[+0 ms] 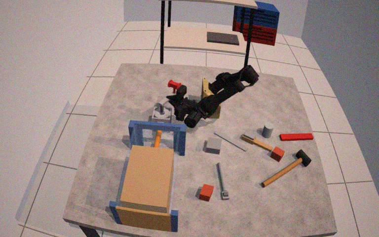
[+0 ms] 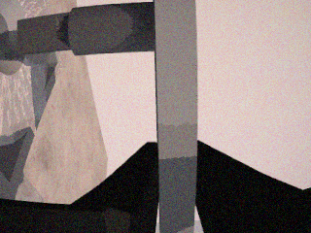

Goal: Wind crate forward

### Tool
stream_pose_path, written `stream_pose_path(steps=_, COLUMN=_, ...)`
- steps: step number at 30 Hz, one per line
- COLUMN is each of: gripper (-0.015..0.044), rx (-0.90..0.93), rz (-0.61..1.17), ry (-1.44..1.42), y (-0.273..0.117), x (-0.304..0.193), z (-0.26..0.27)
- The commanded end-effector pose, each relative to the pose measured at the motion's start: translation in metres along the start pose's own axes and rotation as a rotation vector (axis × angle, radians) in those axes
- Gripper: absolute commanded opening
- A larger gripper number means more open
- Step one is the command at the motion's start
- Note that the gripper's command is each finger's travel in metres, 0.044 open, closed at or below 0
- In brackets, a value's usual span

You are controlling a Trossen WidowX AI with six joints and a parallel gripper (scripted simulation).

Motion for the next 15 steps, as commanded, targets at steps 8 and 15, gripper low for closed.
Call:
stream_pose_path(steps=8, gripper=0.0, rx=-0.005, rz=0.0, ry=0.009, y=-0.0035, x=0.0034, z=0.0046)
stream_pose_path(steps=15, gripper=0.0, rx=-0.005, rz=0.002, ry=0.009, y=-0.0031, x=0.003, z=0.0078)
Point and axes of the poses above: the point midway between the two fingers, 35 mm back from their tips, its own y axis out along the fingers, its own z axis across the jaws, x = y × z, the point moved 9 cm from there along -y, back along the fingers, and after that the axes turned 10 degrees about y, right-handed, at the moved point
